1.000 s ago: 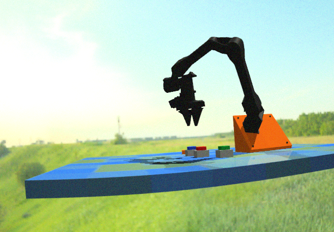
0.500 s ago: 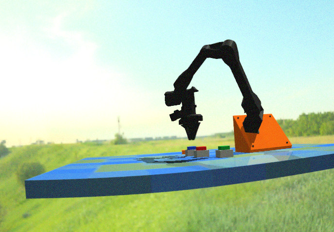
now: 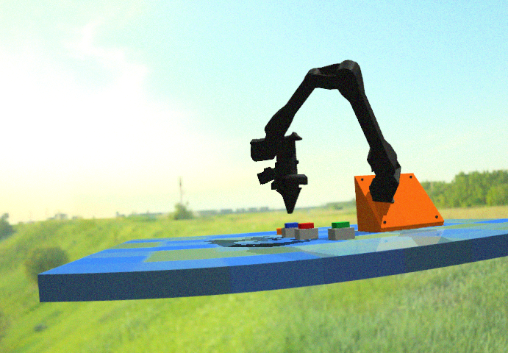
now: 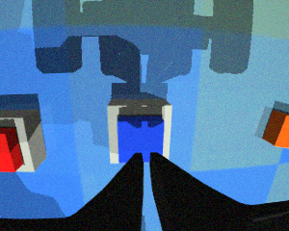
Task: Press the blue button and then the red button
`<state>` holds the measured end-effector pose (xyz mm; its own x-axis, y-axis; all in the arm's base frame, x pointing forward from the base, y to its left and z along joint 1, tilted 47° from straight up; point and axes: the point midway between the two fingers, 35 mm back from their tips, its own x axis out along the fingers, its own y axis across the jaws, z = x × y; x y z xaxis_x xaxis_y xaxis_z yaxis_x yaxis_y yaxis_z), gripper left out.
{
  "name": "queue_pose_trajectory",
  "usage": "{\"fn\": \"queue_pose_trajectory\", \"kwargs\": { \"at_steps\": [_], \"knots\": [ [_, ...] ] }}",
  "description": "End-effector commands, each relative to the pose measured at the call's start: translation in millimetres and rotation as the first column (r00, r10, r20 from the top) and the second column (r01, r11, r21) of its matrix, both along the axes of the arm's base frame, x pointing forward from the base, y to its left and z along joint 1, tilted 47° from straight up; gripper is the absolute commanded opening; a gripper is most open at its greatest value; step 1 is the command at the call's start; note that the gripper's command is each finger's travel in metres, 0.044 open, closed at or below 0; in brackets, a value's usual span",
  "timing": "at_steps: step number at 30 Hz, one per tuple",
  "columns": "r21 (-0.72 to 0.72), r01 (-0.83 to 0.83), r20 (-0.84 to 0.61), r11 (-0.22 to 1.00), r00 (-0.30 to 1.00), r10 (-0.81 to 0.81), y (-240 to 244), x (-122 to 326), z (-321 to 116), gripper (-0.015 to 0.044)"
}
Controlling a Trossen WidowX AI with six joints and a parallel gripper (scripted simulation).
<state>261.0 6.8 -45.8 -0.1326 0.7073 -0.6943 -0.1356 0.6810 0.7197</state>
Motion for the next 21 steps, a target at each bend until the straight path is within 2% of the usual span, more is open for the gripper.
{"fn": "queue_pose_trajectory", "kwargs": {
  "at_steps": [1,21],
  "knots": [
    [0.005,0.002,-0.008,1.000,1.000,-0.002,4.7,-2.2,-3.6,0.0020],
    [0.007,0.002,-0.008,1.000,1.000,-0.002,25.4,-6.6,-23.0,0.0020]
  ]
}}
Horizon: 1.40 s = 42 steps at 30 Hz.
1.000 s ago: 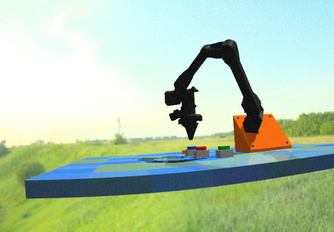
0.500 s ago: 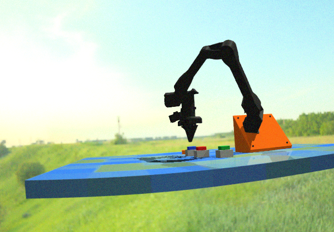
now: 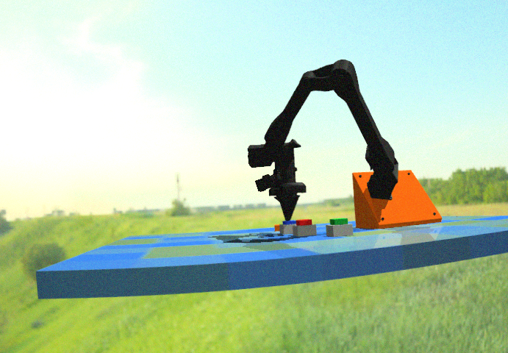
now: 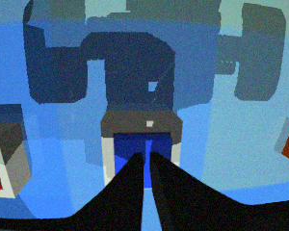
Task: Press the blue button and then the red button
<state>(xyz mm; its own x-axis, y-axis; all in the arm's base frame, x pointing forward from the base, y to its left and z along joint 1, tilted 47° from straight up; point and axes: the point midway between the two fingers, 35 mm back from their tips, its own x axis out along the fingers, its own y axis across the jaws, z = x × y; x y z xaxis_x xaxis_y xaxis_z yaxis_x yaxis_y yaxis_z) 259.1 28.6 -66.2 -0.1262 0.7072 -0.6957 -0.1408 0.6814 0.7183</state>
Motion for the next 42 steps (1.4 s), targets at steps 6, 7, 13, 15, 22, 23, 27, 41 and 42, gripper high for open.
{"fn": "queue_pose_trajectory", "kwargs": {
  "at_steps": [6,7,13,15,22,23,27,41,42],
  "knots": [
    [0.007,0.001,-0.016,1.000,1.000,-0.001,3.7,-4.6,-2.6,0.0020],
    [0.007,0.001,-0.016,1.000,1.000,-0.001,3.7,-4.6,-2.6,0.0020],
    [0.007,0.001,-0.016,1.000,1.000,-0.001,3.7,-4.6,-2.6,0.0020],
    [0.007,0.001,-0.016,1.000,1.000,-0.001,3.7,-4.6,-2.6,0.0020],
    [0.005,0.001,-0.015,1.000,1.000,-0.001,-19.4,0.2,19.0,0.0020],
    [0.005,0.001,-0.016,1.000,1.000,-0.001,-21.2,0.2,20.9,0.0020],
    [0.004,0.002,-0.016,1.000,1.000,-0.002,-28.4,2.6,27.3,0.0020],
    [0.002,0.003,-0.018,1.000,1.000,-0.003,-12.8,-2.3,121.9,0.0020],
    [0.004,0.002,-0.019,1.000,1.000,-0.002,-3.2,-6.6,131.7,0.0020]
  ]
}}
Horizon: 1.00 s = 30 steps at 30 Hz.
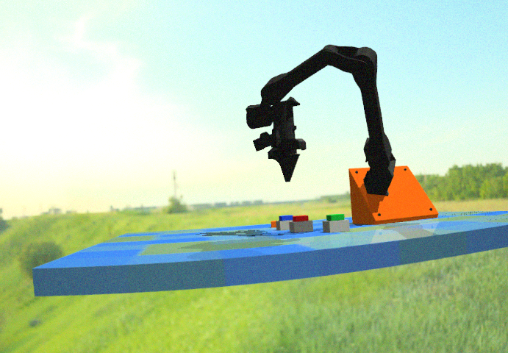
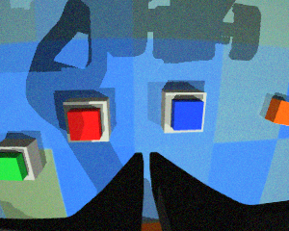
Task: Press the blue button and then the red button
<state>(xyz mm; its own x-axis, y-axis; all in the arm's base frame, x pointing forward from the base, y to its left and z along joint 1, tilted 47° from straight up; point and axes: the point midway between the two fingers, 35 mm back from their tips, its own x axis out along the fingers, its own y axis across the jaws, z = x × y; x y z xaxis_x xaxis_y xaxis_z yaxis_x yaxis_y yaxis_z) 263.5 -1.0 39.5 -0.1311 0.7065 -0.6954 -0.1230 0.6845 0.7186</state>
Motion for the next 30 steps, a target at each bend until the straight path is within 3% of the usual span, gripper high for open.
{"fn": "queue_pose_trajectory", "kwargs": {
  "at_steps": [1,9,14,30],
  "knots": [
    [0.009,-0.007,-0.003,1.000,1.000,0.007,33.8,-14.9,33.6,0.0020],
    [0.011,-0.008,-0.003,1.000,1.000,0.008,41.5,-18.3,37.5,0.0020],
    [0.013,-0.008,-0.003,1.000,1.000,0.008,82.2,-26.3,-1.0,0.0020],
    [0.013,-0.008,-0.003,1.000,1.000,0.008,97.5,-29.1,-15.5,0.0020]
  ]
}}
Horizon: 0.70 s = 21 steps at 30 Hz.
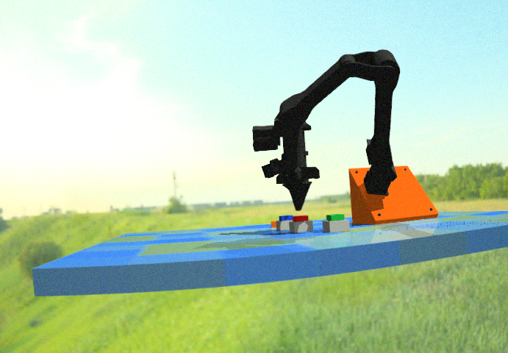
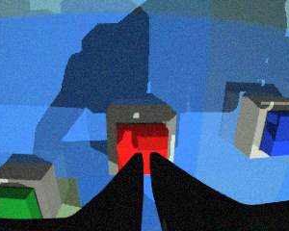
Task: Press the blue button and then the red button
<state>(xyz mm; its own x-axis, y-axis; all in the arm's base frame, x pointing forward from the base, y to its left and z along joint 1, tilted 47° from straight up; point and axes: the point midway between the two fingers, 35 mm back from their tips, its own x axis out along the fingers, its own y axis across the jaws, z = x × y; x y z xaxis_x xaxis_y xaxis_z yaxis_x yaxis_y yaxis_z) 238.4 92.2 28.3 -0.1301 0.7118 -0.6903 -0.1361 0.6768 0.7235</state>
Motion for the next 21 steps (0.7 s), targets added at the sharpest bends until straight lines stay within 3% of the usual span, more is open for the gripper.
{"fn": "queue_pose_trajectory", "kwargs": {
  "at_steps": [1,21],
  "knots": [
    [0.004,0.001,-0.013,1.000,1.000,-0.001,5.5,-4.2,-5.5,0.0020],
    [0.006,0.001,-0.013,1.000,1.000,-0.001,14.2,-6.4,-13.3,0.0020]
  ]
}}
